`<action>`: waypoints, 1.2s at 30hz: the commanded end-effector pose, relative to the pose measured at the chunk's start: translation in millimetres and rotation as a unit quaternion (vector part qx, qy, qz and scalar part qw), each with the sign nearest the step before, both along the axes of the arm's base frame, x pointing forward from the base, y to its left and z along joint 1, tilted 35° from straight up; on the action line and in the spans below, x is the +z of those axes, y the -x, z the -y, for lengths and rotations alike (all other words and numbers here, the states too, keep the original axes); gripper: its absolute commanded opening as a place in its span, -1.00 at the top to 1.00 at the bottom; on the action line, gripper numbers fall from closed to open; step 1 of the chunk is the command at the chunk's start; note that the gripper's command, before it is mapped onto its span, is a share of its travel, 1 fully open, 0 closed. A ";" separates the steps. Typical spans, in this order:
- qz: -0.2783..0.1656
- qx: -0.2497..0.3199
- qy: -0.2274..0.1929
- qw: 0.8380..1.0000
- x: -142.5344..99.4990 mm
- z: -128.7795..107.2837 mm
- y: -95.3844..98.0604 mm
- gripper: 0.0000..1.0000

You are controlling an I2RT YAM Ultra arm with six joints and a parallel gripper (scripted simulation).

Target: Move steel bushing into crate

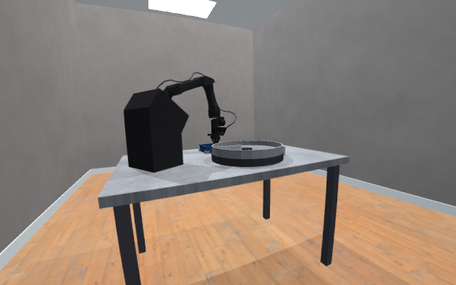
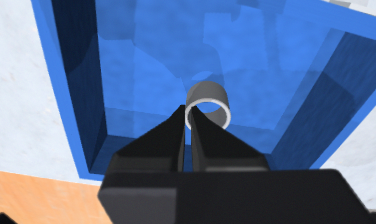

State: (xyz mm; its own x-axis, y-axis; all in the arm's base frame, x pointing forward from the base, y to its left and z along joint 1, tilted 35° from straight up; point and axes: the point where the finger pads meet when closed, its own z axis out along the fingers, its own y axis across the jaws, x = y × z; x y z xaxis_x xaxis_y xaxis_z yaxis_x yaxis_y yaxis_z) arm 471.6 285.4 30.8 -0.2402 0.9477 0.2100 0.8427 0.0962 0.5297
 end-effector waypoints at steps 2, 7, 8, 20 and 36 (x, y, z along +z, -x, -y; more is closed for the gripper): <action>0.014 -0.006 -0.004 1.000 16.5 4.9 -10.9 1.00; 0.011 -0.006 -0.002 1.000 11.4 5.1 -10.8 1.00; 0.011 -0.006 -0.002 1.000 11.4 5.1 -10.8 1.00; 0.005 -0.005 0.000 1.000 -3.2 8.5 -6.7 1.00; 0.003 -0.006 0.001 1.000 -2.3 11.1 -3.9 1.00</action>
State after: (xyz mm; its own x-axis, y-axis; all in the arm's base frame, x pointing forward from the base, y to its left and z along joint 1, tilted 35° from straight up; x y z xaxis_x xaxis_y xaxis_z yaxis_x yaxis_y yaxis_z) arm 475.2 283.3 27.7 -0.2387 0.9480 0.2106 0.8406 0.0932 0.5335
